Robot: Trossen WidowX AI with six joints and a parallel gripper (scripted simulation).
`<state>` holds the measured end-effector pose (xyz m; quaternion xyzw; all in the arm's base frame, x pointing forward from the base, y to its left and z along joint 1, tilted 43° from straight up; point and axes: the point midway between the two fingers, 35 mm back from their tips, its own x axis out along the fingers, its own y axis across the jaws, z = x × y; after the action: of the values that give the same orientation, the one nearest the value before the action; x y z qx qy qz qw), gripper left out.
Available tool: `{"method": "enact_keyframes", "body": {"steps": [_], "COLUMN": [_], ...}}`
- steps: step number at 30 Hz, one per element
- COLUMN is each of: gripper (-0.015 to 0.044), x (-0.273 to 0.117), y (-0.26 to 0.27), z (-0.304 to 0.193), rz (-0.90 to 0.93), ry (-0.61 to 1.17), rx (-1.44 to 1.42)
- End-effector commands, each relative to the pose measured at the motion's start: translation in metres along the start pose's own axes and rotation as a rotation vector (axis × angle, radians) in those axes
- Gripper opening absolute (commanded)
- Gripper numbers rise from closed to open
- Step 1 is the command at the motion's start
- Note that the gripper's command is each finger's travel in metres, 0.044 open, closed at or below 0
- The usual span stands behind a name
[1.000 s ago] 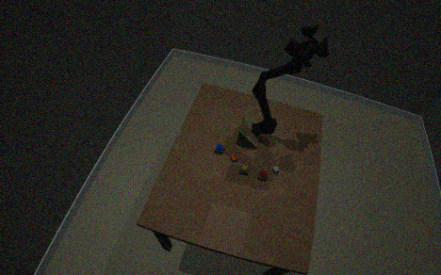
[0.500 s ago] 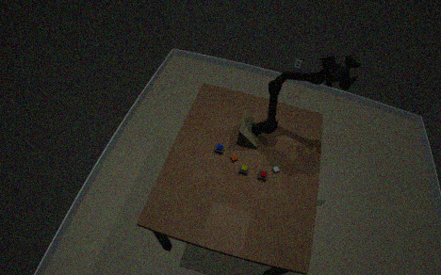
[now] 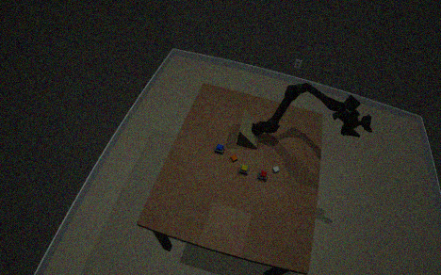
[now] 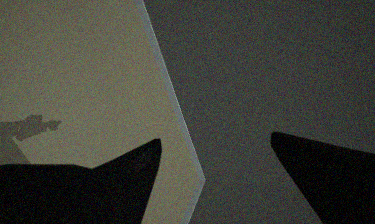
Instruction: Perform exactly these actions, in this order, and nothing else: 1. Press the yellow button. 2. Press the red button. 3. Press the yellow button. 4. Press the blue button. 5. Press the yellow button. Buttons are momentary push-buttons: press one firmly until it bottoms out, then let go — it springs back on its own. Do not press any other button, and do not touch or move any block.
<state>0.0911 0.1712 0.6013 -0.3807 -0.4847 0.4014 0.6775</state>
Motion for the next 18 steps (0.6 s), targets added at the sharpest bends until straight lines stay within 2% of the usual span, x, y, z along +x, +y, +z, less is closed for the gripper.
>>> {"method": "enact_keyframes", "body": {"steps": [1,5,9,13,18], "gripper": [0.04,0.04,0.04,0.04,0.04], "x": [0.011,0.004,-0.022,-0.066,-0.139], "y": [0.027,0.058,0.09,0.125,0.171], "z": [-0.071,-0.151,-0.225,-0.29,-0.351], "rz": [0.078,0.147,0.195,0.222,0.224], "ry": [0.185,0.398,0.614,0.829,1.09], "rx": [0.134,0.292,0.468,0.664,0.944]}}
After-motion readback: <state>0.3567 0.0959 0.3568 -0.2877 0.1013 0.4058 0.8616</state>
